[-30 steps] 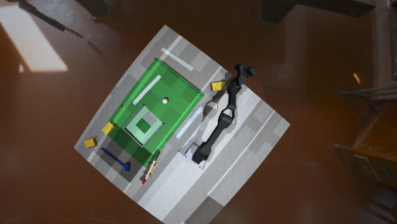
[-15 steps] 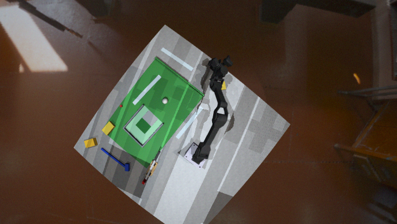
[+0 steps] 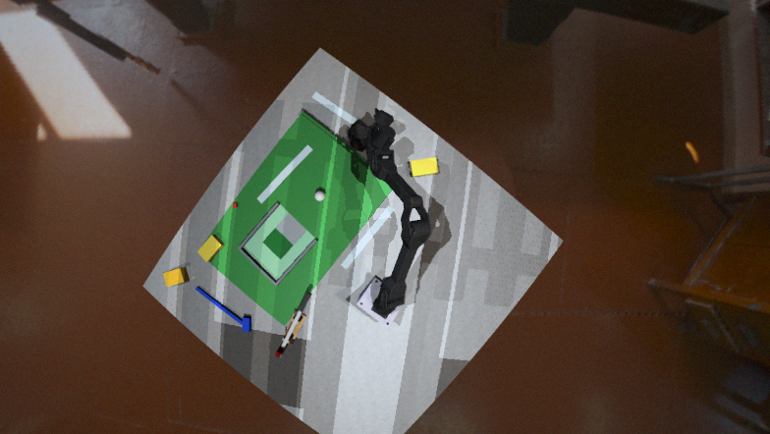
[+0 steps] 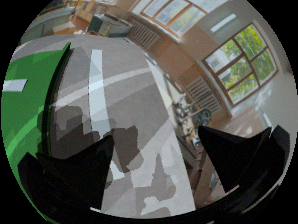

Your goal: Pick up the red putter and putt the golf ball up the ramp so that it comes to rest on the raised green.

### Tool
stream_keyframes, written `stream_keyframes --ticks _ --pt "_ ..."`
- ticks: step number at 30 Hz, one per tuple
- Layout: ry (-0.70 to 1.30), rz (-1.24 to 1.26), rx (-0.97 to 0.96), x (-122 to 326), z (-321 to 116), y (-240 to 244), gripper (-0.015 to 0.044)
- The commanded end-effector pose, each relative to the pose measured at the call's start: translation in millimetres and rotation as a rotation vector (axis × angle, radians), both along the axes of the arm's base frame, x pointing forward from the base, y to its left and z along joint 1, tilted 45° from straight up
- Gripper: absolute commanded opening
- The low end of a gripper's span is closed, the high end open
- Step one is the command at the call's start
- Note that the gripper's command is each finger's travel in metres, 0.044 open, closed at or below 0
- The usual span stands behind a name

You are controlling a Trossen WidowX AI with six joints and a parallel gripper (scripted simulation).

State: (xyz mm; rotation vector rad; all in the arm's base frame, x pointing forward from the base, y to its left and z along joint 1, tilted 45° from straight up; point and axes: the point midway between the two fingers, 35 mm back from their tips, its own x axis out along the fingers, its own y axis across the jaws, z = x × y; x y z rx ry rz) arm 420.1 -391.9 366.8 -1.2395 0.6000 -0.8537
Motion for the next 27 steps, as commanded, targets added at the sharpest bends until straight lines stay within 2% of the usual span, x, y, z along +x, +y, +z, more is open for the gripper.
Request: stream_keyframes --ticks 1,7,14,21,27 --pt "0.09 0.119 0.097 41 -47 43 0.044" --pt "0.217 0.232 0.212 79 -109 101 0.044" --pt "0.386 0.343 0.337 105 -182 177 0.044" --pt "0.592 0.442 0.434 107 -254 261 0.044" --pt "0.795 0.512 0.487 89 -313 333 0.044"
